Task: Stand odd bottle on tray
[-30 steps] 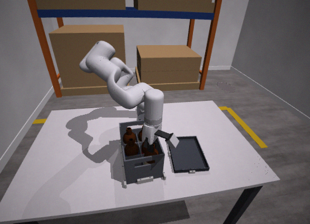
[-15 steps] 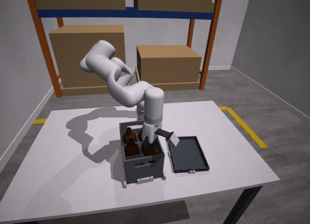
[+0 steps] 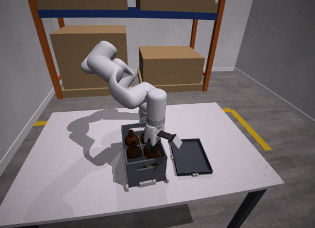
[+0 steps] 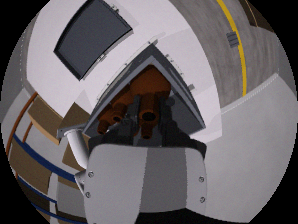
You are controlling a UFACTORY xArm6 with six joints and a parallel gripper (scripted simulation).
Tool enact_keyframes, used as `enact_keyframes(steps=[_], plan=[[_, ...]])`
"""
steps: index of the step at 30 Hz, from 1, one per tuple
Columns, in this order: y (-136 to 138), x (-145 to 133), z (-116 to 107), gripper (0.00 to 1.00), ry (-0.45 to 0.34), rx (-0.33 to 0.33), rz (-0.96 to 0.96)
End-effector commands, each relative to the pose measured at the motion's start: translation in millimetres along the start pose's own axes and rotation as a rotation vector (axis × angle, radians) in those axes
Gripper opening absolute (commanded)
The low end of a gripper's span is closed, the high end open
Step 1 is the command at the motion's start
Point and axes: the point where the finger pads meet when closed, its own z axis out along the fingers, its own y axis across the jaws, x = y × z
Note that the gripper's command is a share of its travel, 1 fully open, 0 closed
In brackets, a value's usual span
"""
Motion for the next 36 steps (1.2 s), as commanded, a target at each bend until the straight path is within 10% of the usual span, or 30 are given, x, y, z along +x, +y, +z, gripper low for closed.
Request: enact_keyframes(steps=[1,36], plan=[[0.3,0.5,-0.9,0.00,0.002,-0.001,0.000],[0.2,0.5,-24.3,0.00,0.002,-0.001,0.000]])
